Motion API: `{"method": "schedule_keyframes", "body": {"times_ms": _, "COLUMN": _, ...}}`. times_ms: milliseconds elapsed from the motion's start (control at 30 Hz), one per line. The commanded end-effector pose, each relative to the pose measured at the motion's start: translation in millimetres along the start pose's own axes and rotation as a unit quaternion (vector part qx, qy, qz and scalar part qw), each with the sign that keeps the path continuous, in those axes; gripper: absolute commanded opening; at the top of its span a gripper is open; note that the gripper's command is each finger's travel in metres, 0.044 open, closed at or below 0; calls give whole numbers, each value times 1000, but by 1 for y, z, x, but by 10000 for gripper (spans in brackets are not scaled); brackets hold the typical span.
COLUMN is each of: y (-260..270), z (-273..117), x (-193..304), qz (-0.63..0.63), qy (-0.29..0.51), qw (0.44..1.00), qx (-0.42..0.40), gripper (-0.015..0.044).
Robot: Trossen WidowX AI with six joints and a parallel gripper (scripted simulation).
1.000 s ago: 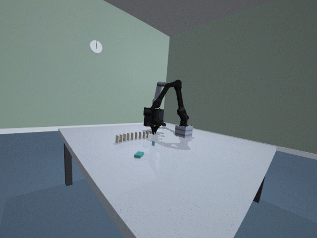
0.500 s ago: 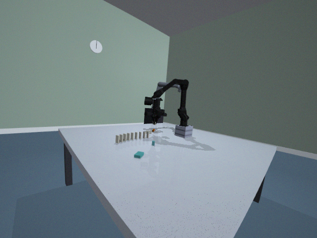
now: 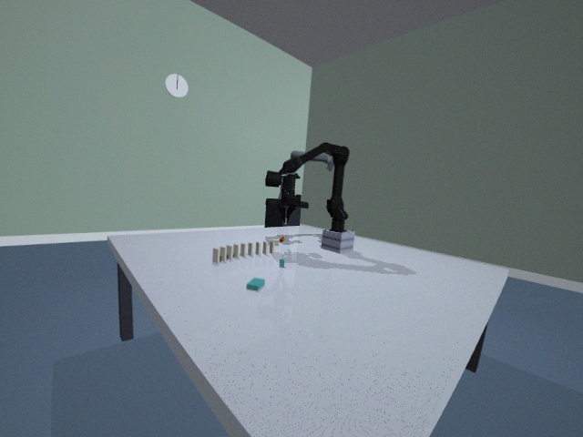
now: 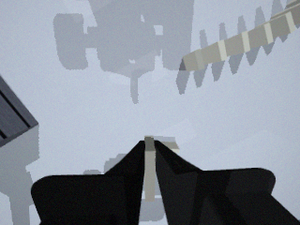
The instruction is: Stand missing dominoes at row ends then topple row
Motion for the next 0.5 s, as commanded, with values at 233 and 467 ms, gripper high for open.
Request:
{"method": "schedule_keyframes", "body": {"times_ms": 233, "y": 3, "z": 0, "x": -96, "qz": 378, "qy": 4, "qw": 926, "qx": -7, "gripper": 21}}
{"method": "schedule_keyframes", "body": {"times_ms": 467, "y": 9, "z": 0, "x": -123, "qz": 480, "qy": 3, "qw": 877, "qx": -7, "gripper": 21}}
Point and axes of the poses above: the point midway between the two fingers, 35 mm back from their tips, its own z axis out along the fingers, its own y axis across the jaws, x = y × z, the point moved 3 cm from there along -z, back along the fingers, and after that the axes turned 11 degrees about z, right-handed, at the moved point
